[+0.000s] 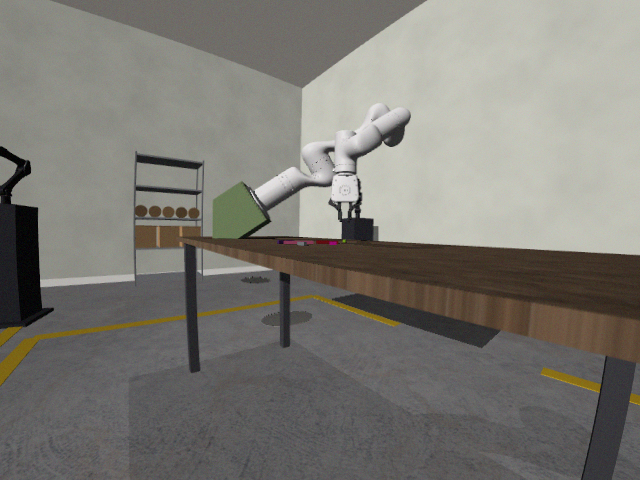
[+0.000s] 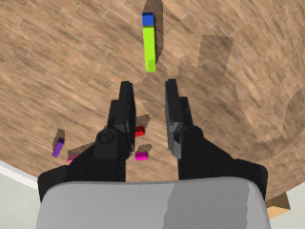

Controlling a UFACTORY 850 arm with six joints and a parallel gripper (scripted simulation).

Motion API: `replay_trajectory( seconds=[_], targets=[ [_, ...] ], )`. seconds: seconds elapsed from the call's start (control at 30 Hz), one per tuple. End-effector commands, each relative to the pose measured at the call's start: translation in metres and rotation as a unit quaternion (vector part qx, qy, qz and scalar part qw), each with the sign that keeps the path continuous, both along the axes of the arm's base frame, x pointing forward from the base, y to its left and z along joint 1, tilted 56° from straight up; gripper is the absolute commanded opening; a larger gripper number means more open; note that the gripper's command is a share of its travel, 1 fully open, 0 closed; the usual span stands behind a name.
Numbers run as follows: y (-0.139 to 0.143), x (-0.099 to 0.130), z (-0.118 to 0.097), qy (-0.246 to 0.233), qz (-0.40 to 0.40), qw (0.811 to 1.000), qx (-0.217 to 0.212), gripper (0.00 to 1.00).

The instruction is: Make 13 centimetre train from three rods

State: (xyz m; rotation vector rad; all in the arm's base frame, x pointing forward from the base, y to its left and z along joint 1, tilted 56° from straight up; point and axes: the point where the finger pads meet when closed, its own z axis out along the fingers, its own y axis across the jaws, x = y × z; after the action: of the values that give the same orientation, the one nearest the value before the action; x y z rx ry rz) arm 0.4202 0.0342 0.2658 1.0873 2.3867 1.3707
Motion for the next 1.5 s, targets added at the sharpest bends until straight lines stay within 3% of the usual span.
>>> replay_trajectory(
  seconds=[0.0,0.17,0.2,1.03,1.17,1.47],
  targets=[
    [-0.009,-0.006,0.008,0.000,0.001,1.000,0.001,0.24],
    [-0.011,-0.008,0.010,0.000,0.001,1.000,0.000,0.24],
    [-0.011,-0.008,0.010,0.000,0.001,1.000,0.000,1.00],
    [-0.012,-0.007,0.010,-0.004,0.004,1.000,-0.002,1.00],
    [-0.015,-0.003,0.008,-0.027,0.023,0.999,-0.019,1.00],
    [-0.029,0.013,-0.001,-0.129,0.108,0.981,-0.093,1.00]
  ],
)
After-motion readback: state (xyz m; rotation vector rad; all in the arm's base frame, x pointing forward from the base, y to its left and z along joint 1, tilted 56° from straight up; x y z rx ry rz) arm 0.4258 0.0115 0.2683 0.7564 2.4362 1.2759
